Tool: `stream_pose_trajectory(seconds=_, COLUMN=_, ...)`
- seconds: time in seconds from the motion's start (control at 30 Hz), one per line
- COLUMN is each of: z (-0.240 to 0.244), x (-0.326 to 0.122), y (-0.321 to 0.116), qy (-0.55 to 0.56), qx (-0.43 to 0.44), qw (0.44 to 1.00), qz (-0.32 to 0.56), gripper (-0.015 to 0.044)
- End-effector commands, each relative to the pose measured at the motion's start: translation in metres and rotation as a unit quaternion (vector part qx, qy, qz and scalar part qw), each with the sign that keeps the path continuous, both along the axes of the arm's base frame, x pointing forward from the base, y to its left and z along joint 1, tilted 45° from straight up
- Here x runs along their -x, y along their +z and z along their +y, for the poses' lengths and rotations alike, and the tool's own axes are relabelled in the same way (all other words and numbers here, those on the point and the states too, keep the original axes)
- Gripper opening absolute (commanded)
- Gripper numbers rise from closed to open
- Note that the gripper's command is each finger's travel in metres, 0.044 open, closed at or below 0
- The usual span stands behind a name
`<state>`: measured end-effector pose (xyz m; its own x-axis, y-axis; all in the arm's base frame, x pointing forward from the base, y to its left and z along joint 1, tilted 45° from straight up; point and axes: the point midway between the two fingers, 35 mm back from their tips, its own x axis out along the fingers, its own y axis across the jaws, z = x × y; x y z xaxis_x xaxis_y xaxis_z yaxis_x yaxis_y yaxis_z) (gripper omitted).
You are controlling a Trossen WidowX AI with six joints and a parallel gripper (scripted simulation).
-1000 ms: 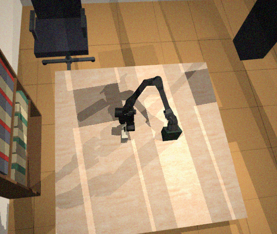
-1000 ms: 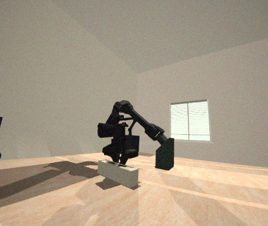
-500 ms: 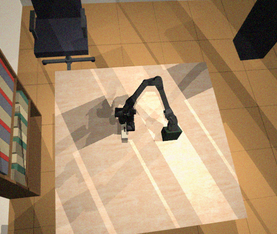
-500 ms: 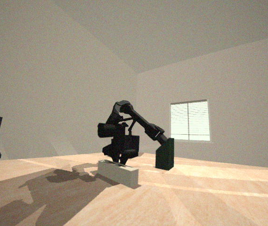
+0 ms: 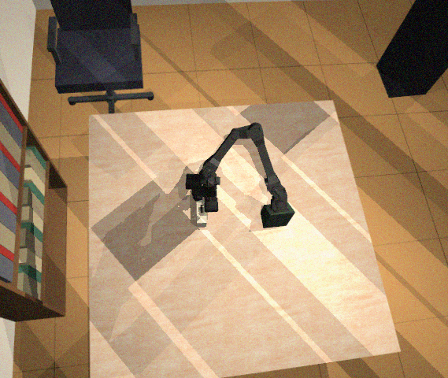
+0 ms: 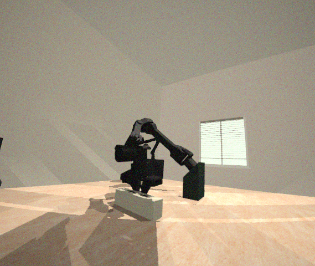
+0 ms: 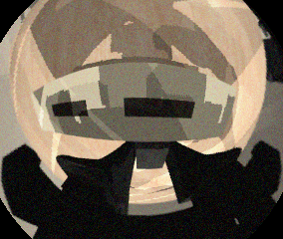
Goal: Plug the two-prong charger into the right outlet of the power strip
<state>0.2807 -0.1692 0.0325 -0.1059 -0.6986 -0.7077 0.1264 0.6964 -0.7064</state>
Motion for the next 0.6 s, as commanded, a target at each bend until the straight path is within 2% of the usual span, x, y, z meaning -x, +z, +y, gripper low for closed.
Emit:
stream_pose_trajectory(seconds=0.0, z=0.0000, x=0.0000, y=0.0000, qy=0.000, qx=0.000, qw=1.000, qz=0.000, gripper=0.0000)
stream_pose_trajectory(seconds=0.3, z=0.0000, x=0.0000, y=0.0000, qy=0.000, qx=0.000, qw=1.000, qz=0.000, gripper=0.0000)
stream_pose_trajectory(seconds=0.57, z=0.0000, x=0.0000, y=0.0000, qy=0.000, qx=0.000, qw=1.000, qz=0.000, gripper=0.0210)
